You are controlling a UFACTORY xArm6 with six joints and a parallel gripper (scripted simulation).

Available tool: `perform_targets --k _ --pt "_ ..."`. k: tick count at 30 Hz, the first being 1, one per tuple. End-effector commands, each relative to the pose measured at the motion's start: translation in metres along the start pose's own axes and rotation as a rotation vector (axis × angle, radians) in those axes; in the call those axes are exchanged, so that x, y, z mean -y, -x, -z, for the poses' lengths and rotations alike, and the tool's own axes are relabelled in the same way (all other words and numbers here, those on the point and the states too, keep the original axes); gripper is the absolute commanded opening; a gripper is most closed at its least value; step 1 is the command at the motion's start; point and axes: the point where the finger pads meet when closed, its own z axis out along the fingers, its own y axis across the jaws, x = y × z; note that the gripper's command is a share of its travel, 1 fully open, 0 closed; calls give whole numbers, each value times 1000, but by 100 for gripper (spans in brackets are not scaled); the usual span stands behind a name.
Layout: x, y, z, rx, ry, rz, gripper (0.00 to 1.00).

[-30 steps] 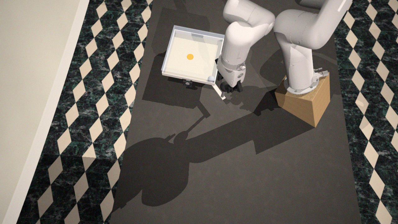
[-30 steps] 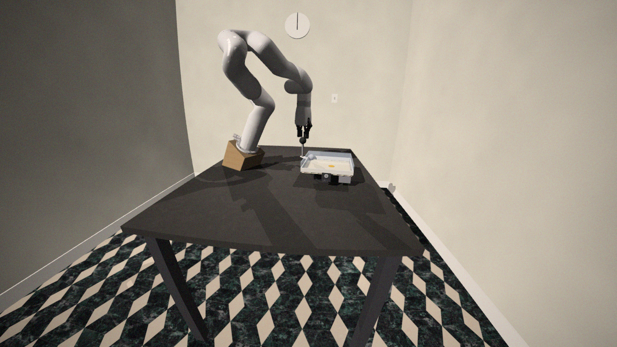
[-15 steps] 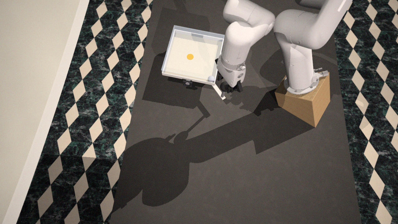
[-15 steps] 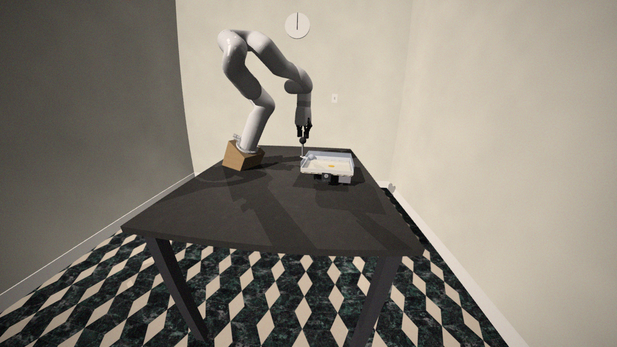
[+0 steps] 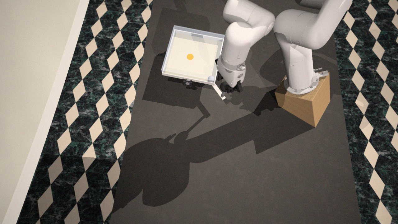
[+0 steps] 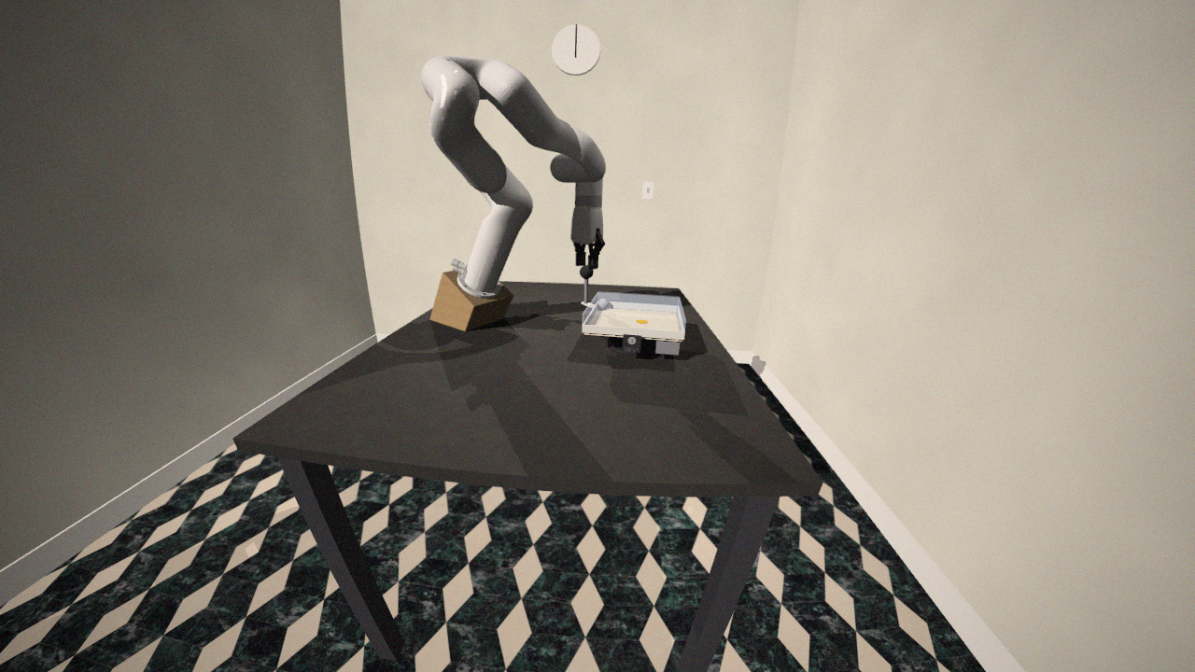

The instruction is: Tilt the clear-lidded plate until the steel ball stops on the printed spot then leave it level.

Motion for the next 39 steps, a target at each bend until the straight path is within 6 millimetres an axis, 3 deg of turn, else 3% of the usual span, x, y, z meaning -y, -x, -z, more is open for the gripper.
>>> perform_targets --k 1,39 --pt "0 -1 -1 -2 0 -1 61" --pt "0 -1 -30 -2 0 -1 61"
